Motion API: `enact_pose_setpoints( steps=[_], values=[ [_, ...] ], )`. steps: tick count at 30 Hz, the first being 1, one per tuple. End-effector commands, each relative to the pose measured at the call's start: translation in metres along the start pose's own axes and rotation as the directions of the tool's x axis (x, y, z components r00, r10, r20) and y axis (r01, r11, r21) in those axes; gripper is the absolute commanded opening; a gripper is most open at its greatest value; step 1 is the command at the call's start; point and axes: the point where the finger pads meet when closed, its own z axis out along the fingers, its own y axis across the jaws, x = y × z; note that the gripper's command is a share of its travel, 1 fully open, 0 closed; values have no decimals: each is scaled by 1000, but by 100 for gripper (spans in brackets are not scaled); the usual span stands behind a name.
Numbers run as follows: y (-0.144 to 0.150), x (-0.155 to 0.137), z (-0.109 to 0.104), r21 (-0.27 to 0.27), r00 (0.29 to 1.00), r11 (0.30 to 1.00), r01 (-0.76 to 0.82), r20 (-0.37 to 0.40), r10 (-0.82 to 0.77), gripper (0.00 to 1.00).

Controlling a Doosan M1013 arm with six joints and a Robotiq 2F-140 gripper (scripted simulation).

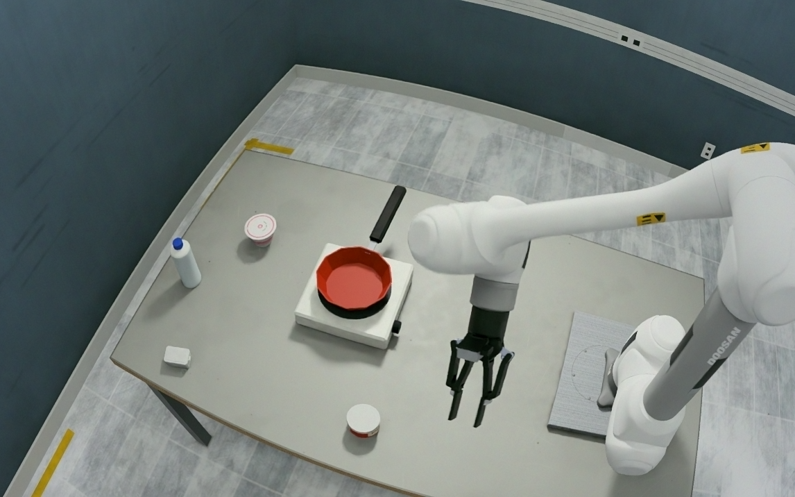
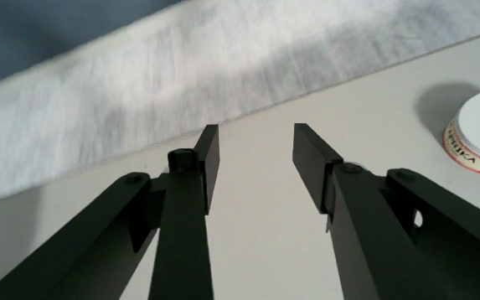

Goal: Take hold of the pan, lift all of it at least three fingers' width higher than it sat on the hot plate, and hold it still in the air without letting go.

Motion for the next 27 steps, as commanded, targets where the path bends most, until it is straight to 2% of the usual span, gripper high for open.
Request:
enact_pose_setpoints(
  steps=[1,9,11,12,18,26,27],
  values=[
    [13,18,0,-11,986,994,-108,-128,106,41],
    [51,44,-19,-8,893,952,-307,-349,285,41],
    [51,44,-19,-8,893,952,-307,-349,285,41],
    [68,51,-30,1,839,927,-374,-426,339,41],
    [103,58,-56,29,712,870,-493,-562,422,41],
    [158,52,-106,93,478,765,-637,-731,487,41],
    [158,52,-106,93,478,765,-637,-731,487,41]
  ],
)
